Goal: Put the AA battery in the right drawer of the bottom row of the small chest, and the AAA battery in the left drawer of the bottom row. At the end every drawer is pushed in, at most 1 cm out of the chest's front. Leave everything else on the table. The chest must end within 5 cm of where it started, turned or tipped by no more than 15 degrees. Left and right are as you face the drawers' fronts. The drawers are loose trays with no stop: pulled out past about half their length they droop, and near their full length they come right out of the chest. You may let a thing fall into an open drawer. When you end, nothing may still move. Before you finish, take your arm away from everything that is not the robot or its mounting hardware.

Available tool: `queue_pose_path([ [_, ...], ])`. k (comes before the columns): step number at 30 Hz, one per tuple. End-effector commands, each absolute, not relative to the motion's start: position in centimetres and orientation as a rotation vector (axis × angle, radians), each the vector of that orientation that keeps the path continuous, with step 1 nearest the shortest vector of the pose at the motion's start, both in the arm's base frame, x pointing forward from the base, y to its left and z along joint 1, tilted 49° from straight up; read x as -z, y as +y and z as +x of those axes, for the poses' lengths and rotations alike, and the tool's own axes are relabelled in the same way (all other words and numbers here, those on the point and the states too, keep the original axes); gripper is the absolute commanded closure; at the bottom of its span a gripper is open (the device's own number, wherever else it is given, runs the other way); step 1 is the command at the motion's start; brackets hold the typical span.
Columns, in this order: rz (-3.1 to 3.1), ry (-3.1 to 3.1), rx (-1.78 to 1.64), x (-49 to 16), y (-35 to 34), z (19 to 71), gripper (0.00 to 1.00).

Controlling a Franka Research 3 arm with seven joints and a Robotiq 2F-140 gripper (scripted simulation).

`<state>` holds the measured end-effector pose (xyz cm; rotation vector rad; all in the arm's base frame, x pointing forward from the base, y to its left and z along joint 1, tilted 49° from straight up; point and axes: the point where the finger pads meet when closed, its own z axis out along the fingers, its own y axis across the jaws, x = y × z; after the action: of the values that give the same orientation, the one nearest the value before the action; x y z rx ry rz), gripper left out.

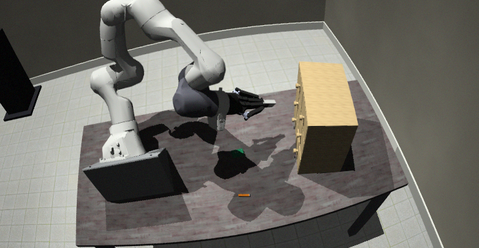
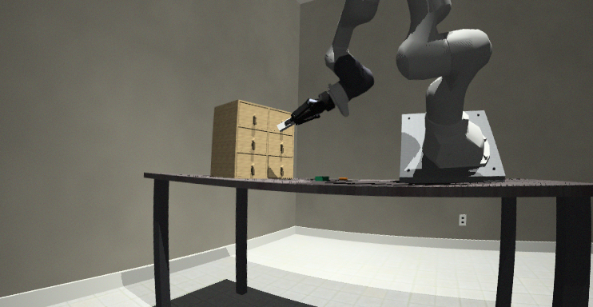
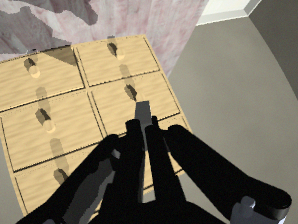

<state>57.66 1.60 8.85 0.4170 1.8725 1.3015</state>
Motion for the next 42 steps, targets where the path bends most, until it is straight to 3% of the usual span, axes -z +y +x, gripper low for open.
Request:
queue_pose_path([
  [1, 0.424, 1.868, -1.314, -9.1, 1.6, 57.8, 1.00],
  [42, 0.338, 1.939, -1.445, -10.5, 2.3, 56.9, 1.00],
])
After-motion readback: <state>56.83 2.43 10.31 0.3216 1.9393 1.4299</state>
